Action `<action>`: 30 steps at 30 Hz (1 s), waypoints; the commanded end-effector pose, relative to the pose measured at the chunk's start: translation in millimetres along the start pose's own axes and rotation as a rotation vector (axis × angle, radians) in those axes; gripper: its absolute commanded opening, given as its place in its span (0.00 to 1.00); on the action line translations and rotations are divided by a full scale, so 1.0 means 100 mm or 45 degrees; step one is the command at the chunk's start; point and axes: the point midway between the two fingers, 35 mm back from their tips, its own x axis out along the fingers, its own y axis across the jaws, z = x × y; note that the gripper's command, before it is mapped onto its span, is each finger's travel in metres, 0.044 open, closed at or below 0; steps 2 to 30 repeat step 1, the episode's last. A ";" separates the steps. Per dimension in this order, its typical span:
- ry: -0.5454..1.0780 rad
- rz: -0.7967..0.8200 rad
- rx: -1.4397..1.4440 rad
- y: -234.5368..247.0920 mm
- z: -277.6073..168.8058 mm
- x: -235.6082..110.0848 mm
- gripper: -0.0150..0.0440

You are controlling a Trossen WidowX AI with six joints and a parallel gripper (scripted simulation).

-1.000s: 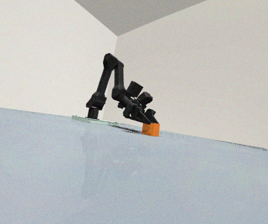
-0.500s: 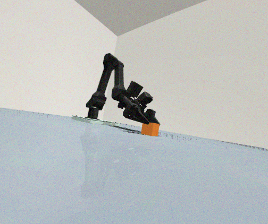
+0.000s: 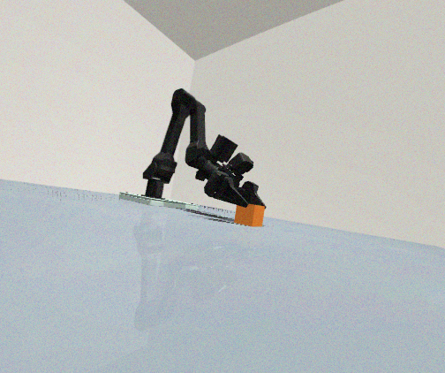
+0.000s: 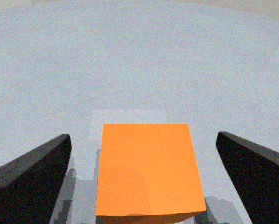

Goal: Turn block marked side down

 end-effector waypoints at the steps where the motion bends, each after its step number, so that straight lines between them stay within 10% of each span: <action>1: 0.002 -0.005 0.004 0.00 -0.01 0.00 1.00; 30: 0.002 -0.005 0.004 0.00 -0.01 0.00 1.00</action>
